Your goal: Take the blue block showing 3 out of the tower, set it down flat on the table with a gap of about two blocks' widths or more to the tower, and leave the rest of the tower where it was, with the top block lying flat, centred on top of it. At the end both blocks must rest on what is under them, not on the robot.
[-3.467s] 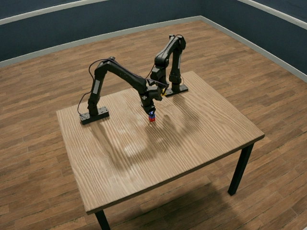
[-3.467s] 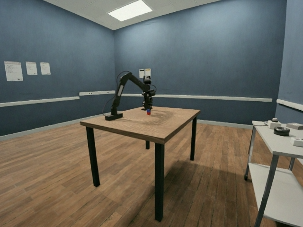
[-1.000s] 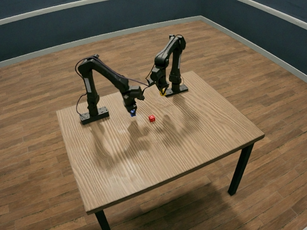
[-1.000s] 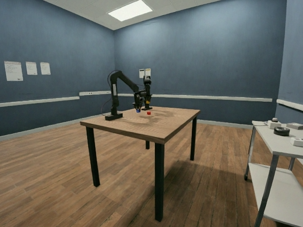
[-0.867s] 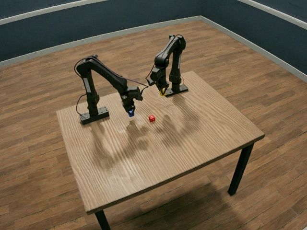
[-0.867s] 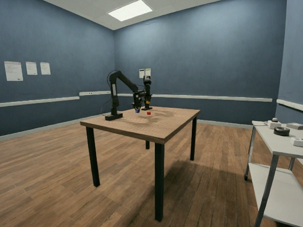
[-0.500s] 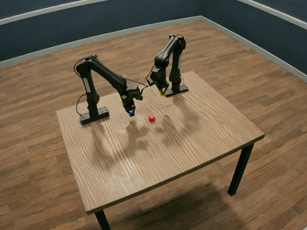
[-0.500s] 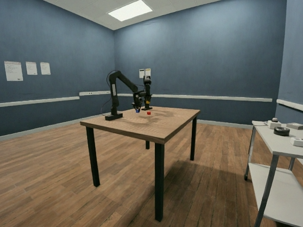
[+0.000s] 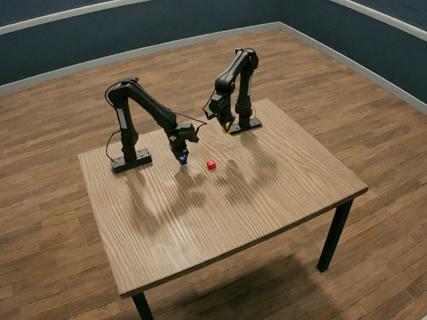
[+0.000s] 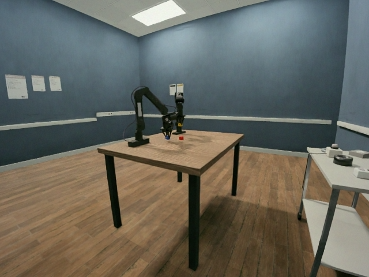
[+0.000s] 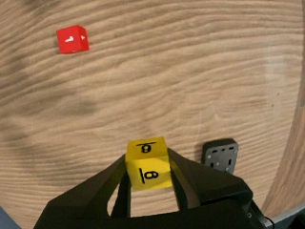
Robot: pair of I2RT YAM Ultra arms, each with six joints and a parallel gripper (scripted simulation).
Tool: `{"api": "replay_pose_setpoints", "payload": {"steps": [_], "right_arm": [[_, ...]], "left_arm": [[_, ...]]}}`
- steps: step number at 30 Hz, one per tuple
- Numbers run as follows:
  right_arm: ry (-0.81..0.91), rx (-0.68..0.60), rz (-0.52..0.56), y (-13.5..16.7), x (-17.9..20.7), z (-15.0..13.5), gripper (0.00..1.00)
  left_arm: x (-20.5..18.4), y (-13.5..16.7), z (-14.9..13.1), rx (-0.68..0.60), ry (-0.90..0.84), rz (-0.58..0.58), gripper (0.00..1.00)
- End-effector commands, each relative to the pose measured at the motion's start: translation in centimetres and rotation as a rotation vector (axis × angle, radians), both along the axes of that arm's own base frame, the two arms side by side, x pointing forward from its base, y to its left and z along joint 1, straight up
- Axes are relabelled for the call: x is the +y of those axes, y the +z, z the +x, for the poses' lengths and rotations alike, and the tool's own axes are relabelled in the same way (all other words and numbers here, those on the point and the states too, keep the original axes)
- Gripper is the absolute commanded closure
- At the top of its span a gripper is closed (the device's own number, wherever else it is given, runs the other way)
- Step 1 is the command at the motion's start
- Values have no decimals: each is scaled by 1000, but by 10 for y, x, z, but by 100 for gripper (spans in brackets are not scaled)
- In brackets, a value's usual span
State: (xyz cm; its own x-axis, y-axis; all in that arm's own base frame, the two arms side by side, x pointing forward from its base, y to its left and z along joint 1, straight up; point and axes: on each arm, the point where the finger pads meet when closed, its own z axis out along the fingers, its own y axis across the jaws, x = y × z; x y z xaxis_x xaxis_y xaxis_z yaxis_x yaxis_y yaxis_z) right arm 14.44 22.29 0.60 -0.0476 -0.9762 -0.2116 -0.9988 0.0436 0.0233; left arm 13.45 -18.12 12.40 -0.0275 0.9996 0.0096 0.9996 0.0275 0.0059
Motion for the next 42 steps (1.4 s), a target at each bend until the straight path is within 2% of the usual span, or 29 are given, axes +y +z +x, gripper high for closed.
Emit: {"api": "replay_pose_setpoints", "payload": {"steps": [1,42], "right_arm": [[-3,-10,35,-3,6,5,73],[-3,-15,41,-19,6,5,73]], "left_arm": [[3,1,-6,-4,-7,-3,73],[3,1,-6,-4,-7,-3,73]]}}
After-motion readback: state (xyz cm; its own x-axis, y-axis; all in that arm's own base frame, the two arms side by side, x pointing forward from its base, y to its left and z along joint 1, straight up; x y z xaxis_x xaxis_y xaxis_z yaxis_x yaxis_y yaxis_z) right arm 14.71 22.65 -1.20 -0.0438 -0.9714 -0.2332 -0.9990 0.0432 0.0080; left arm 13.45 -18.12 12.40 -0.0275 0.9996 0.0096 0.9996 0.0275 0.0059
